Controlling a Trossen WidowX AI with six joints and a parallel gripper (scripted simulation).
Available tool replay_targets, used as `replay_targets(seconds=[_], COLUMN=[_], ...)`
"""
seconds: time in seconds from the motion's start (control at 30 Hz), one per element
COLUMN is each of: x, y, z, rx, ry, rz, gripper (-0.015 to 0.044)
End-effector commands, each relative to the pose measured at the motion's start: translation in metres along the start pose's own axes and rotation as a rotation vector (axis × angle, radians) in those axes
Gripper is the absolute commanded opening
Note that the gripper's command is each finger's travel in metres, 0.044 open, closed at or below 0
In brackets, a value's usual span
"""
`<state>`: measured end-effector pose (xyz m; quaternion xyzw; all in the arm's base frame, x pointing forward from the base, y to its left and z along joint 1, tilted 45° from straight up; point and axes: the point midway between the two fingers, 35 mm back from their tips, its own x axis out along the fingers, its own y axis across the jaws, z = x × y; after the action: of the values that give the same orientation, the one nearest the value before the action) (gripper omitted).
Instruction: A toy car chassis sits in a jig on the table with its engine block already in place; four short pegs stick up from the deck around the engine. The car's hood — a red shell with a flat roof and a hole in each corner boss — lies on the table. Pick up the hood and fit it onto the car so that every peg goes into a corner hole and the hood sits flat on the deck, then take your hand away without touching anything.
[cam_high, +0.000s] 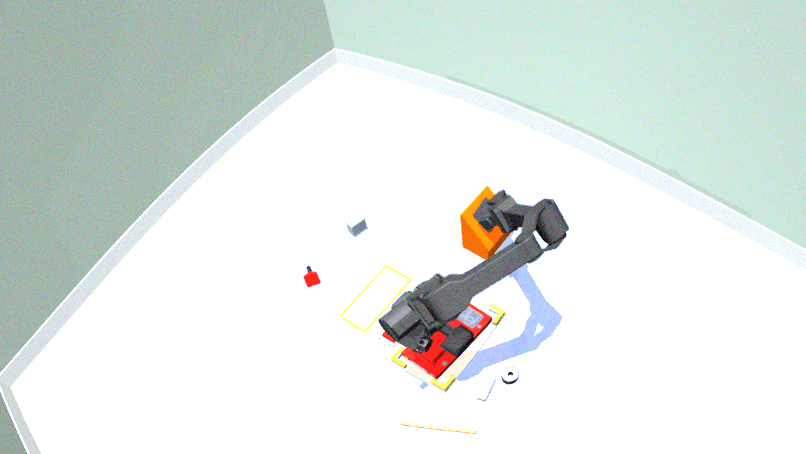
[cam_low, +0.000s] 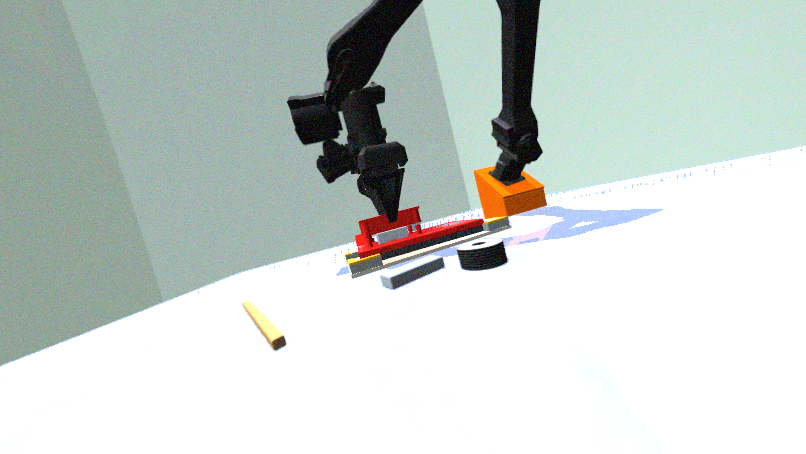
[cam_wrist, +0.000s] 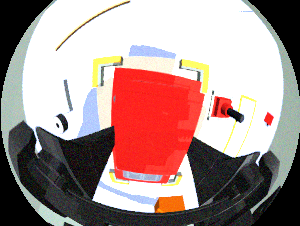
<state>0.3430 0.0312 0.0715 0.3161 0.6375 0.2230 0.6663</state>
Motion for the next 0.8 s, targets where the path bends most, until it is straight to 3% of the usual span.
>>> replay_targets(seconds=[0.0,0.77], x=[0.0010,0.0103], y=[0.0003,0.0003], z=[0.0007,0.0010], rx=[0.004,0.004], ry=[-0.004,-0.004], rz=[0.006,0.006], gripper=[0.0000,0.0000])
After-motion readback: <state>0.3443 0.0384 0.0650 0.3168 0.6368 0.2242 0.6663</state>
